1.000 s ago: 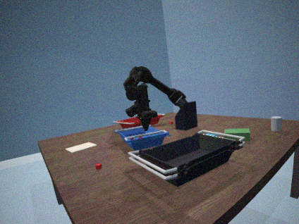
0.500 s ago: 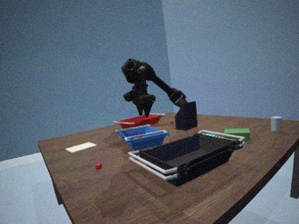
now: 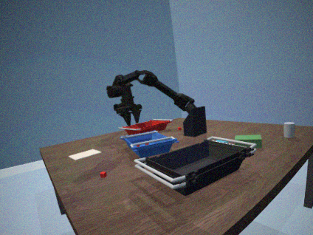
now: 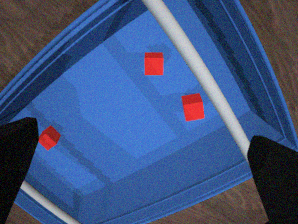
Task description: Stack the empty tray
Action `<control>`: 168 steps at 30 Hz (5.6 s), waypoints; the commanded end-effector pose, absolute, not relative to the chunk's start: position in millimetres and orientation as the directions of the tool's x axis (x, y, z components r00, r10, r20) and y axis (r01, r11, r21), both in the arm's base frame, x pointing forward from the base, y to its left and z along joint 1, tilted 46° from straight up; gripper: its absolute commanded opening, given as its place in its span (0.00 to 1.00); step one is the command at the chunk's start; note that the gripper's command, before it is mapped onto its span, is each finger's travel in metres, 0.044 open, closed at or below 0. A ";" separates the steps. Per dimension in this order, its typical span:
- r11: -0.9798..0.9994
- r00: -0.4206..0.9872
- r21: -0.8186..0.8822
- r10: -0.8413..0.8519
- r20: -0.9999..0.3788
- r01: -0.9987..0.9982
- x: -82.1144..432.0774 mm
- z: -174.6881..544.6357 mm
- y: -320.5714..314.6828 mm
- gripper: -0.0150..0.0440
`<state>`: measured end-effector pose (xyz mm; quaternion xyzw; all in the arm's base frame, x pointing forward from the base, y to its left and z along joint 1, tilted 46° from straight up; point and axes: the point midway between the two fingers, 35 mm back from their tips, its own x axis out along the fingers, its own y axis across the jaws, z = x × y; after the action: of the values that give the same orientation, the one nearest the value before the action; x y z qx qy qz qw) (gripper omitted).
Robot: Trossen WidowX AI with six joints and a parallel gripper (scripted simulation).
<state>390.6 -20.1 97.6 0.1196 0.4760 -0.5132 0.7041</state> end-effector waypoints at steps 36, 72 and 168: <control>-0.667 0.065 0.732 -0.731 -0.679 0.139 108.9 204.9 -201.8 1.00; -0.676 0.060 0.724 -0.724 -0.687 0.137 112.5 151.0 -255.3 0.65; -0.683 0.062 0.718 -0.717 -0.694 0.135 111.7 290.4 -146.7 0.25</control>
<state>114.1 -150.0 275.4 0.6463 -0.2098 -0.6580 0.3246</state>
